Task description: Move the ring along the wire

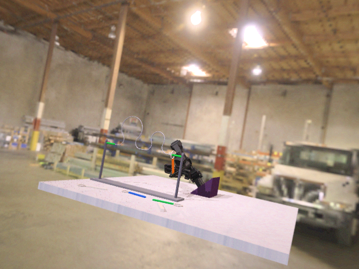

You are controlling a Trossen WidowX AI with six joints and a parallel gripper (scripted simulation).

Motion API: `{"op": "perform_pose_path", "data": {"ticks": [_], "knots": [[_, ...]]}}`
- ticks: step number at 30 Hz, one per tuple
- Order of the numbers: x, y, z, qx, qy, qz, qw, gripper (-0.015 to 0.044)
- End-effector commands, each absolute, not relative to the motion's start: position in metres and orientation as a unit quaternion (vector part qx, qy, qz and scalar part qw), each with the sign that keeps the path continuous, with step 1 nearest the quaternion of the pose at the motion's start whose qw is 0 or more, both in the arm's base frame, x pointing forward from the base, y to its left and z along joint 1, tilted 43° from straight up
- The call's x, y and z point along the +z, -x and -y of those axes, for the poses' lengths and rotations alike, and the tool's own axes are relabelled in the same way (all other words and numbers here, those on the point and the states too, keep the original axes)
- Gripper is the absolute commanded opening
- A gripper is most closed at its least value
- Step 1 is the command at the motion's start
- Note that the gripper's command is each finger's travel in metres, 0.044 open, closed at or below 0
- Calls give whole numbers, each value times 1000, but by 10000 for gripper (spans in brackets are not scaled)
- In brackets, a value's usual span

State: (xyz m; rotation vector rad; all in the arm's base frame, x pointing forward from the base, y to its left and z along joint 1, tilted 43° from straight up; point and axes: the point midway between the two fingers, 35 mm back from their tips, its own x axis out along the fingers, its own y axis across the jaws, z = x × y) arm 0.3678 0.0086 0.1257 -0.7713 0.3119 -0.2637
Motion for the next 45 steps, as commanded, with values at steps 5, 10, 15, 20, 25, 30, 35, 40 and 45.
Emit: {"op": "perform_pose_path", "data": {"ticks": [5,10,15,20,25,30,35,40,45], "knots": [[119,-368,-14,-129,371,-151,907,-150],[117,-368,-17,-129,371,-151,907,-150],[113,-368,-14,-129,371,-151,907,-150],[107,-368,-8,-129,371,-151,907,-150],[106,-368,-7,-129,371,-151,907,-150],[106,-368,-7,-129,371,-151,907,-150],[106,-368,-7,-129,371,-151,907,-150],[106,-368,-7,-129,371,-151,907,-150],[106,-368,-7,-129,371,-151,907,-150]]}}
